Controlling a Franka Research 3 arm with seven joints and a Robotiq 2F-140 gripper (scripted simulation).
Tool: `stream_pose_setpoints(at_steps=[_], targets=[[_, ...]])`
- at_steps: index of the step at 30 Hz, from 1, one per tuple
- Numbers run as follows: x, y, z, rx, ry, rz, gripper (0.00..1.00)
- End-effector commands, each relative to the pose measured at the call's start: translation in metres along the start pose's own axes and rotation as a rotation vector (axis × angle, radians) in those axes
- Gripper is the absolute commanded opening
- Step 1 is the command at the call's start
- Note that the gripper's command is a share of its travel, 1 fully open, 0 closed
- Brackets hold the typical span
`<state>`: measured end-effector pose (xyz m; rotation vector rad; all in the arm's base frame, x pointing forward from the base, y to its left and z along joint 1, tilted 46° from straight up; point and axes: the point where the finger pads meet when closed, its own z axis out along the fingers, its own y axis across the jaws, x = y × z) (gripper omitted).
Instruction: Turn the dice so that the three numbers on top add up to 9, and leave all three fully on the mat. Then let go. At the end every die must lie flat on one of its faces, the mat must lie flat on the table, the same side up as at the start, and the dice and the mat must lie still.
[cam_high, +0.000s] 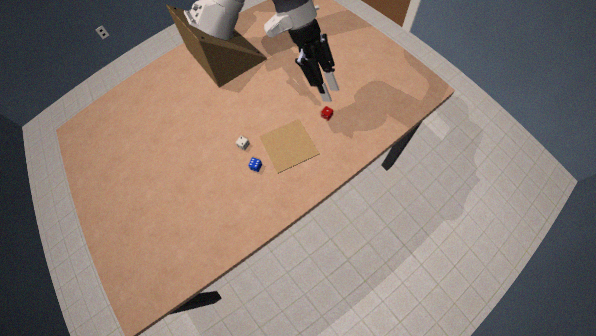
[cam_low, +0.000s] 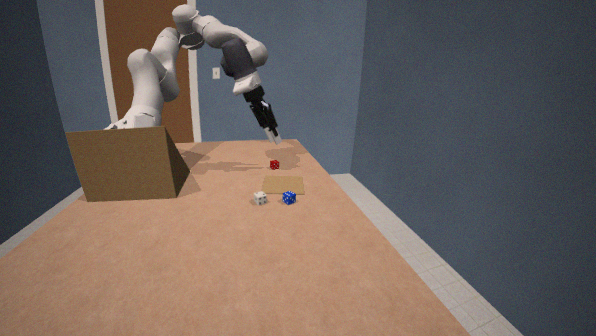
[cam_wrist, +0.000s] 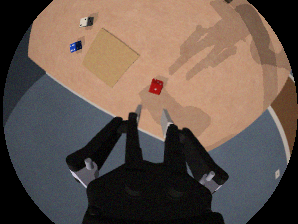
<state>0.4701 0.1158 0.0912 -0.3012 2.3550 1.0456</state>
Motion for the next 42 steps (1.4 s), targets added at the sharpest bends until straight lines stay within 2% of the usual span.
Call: stream_pose_setpoints(at_steps=[1, 13, 14, 16, 18, 21, 26, 27, 38, 40, 42], targets=[[0.003, -0.002, 0.001, -0.007, 0.116, 0.129, 0.28], [-0.010, -0.002, 0.000, -0.023, 0.274, 0.127, 0.28], [-0.012, -0.002, -0.001, -0.027, 0.303, 0.127, 0.28], [-0.012, -0.002, -0.001, -0.027, 0.303, 0.127, 0.28], [-0.016, -0.002, -0.001, -0.033, 0.363, 0.126, 0.28], [-0.019, -0.003, -0.002, -0.035, 0.411, 0.126, 0.28], [-0.021, -0.004, -0.002, -0.034, 0.445, 0.126, 0.28], [-0.021, -0.004, -0.002, -0.034, 0.445, 0.126, 1.00], [-0.021, -0.004, -0.002, -0.034, 0.446, 0.128, 1.00], [-0.020, -0.004, -0.002, -0.025, 0.446, 0.167, 1.00], [-0.019, -0.004, 0.000, -0.001, 0.448, 0.274, 1.00]])
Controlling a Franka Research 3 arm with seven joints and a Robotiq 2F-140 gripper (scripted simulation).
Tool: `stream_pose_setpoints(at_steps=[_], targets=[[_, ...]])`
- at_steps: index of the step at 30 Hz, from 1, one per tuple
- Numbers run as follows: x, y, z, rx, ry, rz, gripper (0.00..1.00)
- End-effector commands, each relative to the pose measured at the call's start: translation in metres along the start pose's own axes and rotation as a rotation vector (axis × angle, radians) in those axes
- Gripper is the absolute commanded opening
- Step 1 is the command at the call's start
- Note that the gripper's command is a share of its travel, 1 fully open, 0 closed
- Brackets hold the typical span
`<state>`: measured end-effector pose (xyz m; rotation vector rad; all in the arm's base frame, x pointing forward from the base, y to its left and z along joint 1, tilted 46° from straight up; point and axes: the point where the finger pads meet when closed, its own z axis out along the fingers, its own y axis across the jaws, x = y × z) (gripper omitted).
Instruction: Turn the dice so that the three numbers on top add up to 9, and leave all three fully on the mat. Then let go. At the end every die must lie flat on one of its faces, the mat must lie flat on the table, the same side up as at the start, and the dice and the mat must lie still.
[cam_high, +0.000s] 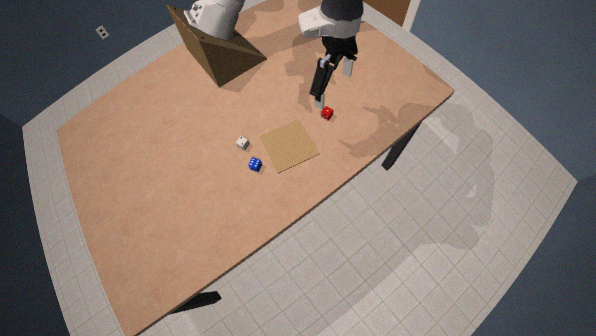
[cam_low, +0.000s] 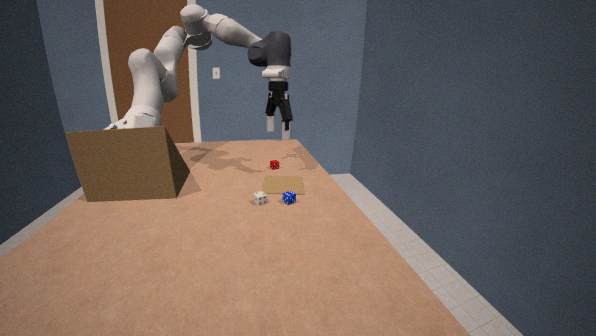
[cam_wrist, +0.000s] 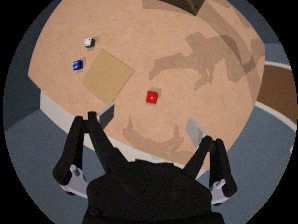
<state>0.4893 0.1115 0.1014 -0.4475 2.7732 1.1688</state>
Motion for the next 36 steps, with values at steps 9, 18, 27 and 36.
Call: stream_pose_setpoints(at_steps=[9, 18, 27, 36], targets=[[0.003, 0.000, 0.004, -0.003, 0.008, 0.262, 1.00], [0.004, 0.000, 0.008, -0.003, 0.009, 0.440, 1.00], [0.005, 0.000, 0.010, -0.002, 0.009, 0.579, 1.00], [0.006, 0.000, 0.013, -0.002, 0.009, 0.723, 1.00]])
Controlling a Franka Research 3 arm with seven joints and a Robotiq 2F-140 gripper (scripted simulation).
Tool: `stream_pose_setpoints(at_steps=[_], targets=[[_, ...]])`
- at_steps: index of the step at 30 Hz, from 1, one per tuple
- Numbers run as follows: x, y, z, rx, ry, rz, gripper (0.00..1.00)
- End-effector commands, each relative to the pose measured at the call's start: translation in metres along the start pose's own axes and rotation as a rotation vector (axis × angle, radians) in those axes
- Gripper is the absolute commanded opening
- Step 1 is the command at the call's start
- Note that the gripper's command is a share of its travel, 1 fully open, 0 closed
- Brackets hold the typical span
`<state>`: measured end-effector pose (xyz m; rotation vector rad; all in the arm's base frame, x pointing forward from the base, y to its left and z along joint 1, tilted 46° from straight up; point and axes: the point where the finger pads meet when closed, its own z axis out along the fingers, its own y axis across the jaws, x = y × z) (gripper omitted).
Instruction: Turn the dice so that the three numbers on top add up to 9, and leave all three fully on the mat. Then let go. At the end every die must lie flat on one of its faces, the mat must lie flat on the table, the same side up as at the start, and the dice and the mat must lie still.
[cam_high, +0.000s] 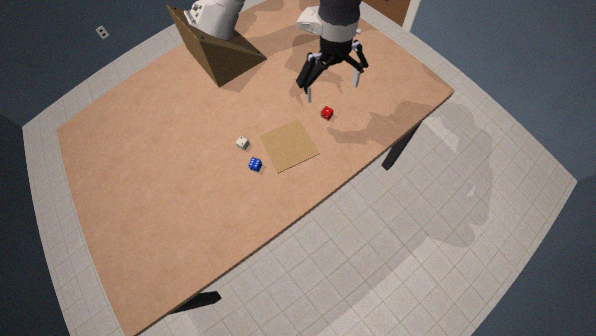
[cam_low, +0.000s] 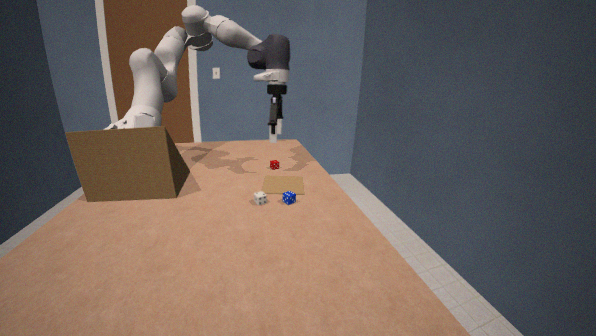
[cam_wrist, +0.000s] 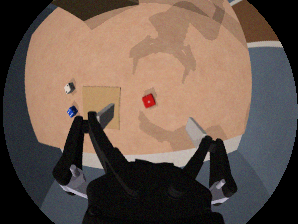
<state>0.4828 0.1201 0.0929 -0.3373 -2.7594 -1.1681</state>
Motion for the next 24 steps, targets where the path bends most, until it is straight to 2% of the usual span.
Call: stream_pose_setpoints(at_steps=[1, 24], targets=[[-0.0007, -0.0019, 0.0011, 0.009, 0.000, 0.174, 1.00], [0.0012, -0.0036, 0.0072, 0.009, -0.002, 0.504, 1.00]])
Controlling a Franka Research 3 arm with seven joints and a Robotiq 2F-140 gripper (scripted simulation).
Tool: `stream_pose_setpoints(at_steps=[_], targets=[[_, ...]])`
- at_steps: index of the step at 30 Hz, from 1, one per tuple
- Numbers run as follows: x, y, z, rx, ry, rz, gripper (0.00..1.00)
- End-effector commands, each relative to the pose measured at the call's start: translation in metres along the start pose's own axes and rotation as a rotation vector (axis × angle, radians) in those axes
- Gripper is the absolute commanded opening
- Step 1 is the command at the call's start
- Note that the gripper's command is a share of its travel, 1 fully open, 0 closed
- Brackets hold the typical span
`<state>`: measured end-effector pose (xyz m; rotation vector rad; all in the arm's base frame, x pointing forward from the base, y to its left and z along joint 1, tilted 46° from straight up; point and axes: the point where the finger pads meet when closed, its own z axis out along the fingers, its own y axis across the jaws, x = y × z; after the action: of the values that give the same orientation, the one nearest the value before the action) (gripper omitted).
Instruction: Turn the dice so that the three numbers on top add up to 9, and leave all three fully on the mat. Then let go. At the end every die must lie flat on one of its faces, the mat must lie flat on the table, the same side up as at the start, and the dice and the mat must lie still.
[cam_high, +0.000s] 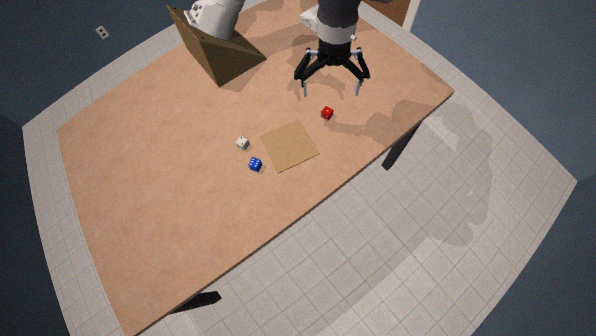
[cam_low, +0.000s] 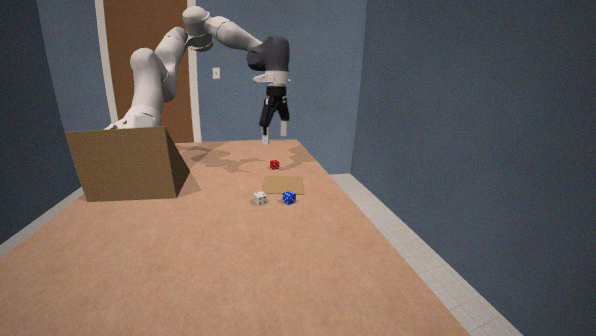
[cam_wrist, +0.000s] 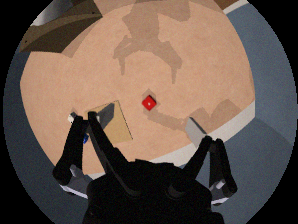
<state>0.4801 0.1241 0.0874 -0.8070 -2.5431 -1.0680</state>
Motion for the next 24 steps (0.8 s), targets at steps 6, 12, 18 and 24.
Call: stream_pose_setpoints(at_steps=[6, 12, 18, 24], targets=[[-0.0011, -0.0022, 0.0026, 0.008, -0.004, 0.254, 1.00], [-0.0008, -0.0029, 0.0043, 0.008, -0.005, 0.349, 1.00], [-0.0005, -0.0036, 0.0059, 0.008, -0.005, 0.438, 1.00], [-0.0001, -0.0043, 0.0076, 0.008, -0.006, 0.534, 1.00]])
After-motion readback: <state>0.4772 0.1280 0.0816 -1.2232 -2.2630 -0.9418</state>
